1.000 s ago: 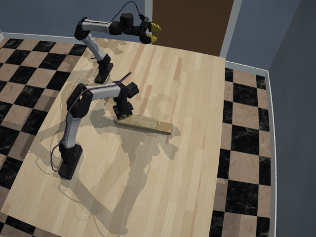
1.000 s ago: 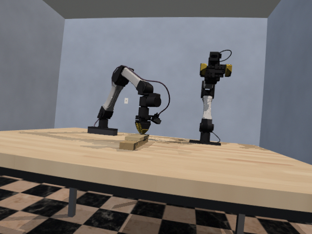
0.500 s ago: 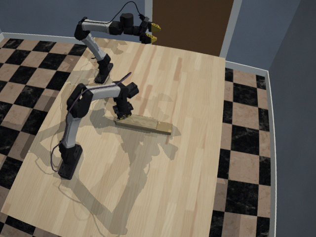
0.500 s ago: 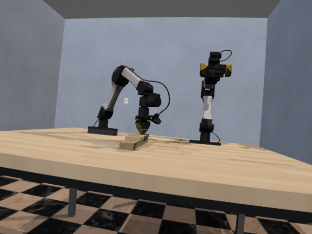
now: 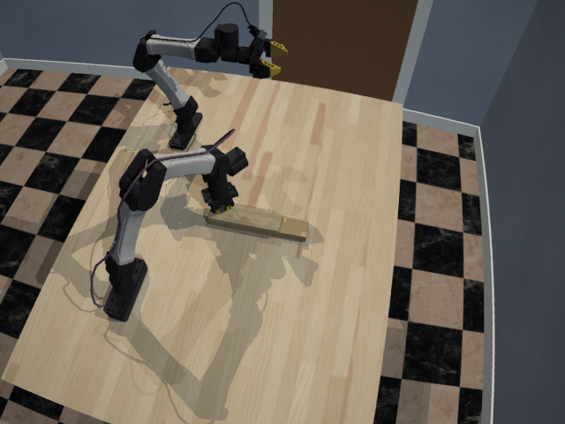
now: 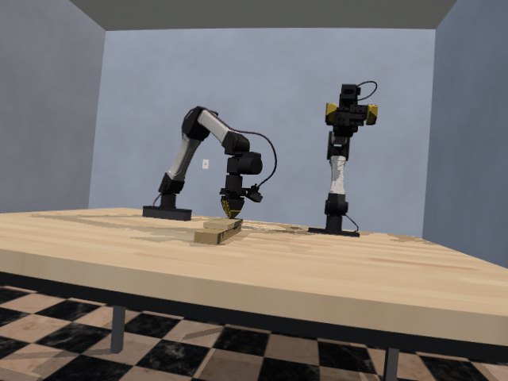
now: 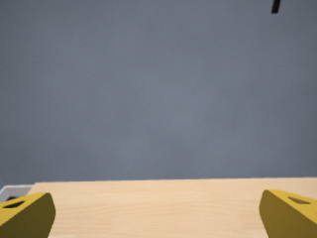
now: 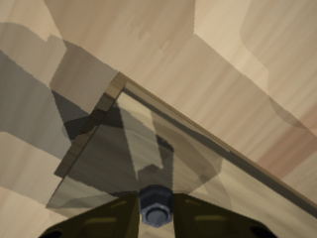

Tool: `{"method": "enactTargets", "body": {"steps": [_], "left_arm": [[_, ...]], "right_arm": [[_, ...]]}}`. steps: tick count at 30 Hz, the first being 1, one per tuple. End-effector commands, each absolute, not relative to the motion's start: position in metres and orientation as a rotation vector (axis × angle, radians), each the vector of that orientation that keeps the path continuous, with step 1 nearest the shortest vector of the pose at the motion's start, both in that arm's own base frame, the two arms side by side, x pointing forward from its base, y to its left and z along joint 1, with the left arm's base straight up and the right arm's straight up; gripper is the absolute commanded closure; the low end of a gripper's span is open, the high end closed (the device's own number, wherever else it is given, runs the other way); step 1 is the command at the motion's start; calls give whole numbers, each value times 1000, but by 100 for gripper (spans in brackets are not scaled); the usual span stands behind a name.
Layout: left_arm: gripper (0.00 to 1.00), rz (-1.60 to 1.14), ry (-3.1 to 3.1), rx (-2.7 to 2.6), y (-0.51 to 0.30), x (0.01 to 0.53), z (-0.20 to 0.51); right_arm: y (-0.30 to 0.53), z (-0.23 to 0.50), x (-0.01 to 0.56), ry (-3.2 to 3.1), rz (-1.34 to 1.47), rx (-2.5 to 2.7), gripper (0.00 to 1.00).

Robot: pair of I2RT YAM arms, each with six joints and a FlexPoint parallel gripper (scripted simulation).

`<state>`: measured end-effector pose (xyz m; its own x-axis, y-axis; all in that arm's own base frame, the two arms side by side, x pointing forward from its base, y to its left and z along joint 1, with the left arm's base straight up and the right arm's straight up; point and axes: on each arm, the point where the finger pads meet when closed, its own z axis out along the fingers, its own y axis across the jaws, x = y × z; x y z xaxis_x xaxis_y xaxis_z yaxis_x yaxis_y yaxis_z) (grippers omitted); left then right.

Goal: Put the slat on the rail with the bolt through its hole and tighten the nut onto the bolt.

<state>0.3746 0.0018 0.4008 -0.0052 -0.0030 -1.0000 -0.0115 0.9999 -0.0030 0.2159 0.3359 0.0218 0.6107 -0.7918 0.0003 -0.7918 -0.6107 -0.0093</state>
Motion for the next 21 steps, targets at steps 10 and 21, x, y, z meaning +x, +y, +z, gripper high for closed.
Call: {"method": "enactTargets", "body": {"steps": [10,21], "left_arm": [[0,6,1556,-8,1,373,408],[0,6,1556,-8,1,373,408]], "right_arm": [[339,27,218,1373,-8,-2796,86],[340,25,218,1629,-4,-2659,86]]}}
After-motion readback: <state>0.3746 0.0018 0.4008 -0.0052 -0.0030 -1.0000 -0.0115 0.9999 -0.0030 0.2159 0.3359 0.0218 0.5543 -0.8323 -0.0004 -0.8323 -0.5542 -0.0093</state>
